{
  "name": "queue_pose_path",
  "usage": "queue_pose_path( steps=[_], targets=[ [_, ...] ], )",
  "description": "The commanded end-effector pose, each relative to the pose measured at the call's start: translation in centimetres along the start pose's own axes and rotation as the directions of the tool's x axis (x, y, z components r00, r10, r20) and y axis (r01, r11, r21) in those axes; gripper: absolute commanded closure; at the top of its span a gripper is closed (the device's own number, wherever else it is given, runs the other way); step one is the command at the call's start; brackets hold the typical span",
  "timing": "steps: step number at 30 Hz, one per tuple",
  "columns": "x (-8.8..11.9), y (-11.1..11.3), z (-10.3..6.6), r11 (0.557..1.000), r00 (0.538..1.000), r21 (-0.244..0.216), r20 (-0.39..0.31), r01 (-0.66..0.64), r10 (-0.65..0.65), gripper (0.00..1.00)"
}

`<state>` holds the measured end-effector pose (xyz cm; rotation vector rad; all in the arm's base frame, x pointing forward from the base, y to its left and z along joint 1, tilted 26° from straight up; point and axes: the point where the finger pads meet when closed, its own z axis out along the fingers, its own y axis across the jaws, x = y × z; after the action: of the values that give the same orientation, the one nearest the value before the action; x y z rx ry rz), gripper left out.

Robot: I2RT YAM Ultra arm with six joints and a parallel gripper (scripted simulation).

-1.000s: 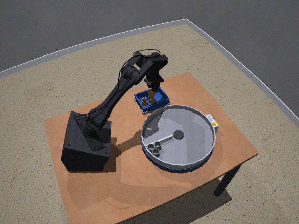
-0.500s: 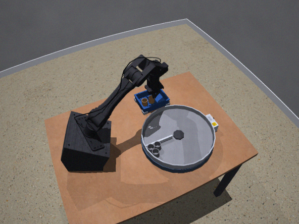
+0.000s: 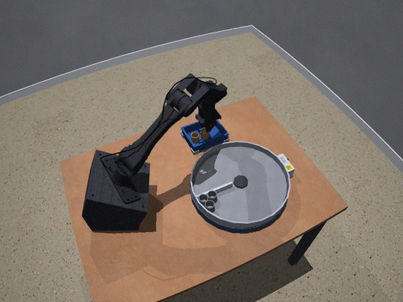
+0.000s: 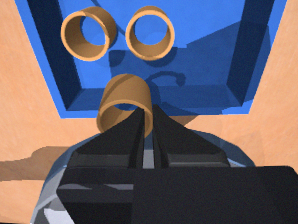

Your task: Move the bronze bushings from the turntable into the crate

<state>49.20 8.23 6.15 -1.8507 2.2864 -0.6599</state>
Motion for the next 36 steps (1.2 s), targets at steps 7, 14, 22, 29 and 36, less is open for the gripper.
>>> queue_pose_path(
  steps=[7,14,22,29,36],
  targets=[
    [-1.1,-1.2,-2.0,0.999,0.999,0.045,0.043,0.006,-0.008,1.00],
    [-1.1,-1.2,-2.0,0.999,0.999,0.045,0.043,0.006,-0.008,1.00],
    [-1.2,-0.5,-1.0,0.999,0.999,0.029,0.036,0.014,-0.015,1.00],
    [-1.2,-1.2,-1.6,0.999,0.999,0.048,0.045,0.006,-0.008,1.00],
    [-1.2,-1.2,-1.6,0.999,0.999,0.047,0.044,0.005,-0.007,1.00]
  ],
)
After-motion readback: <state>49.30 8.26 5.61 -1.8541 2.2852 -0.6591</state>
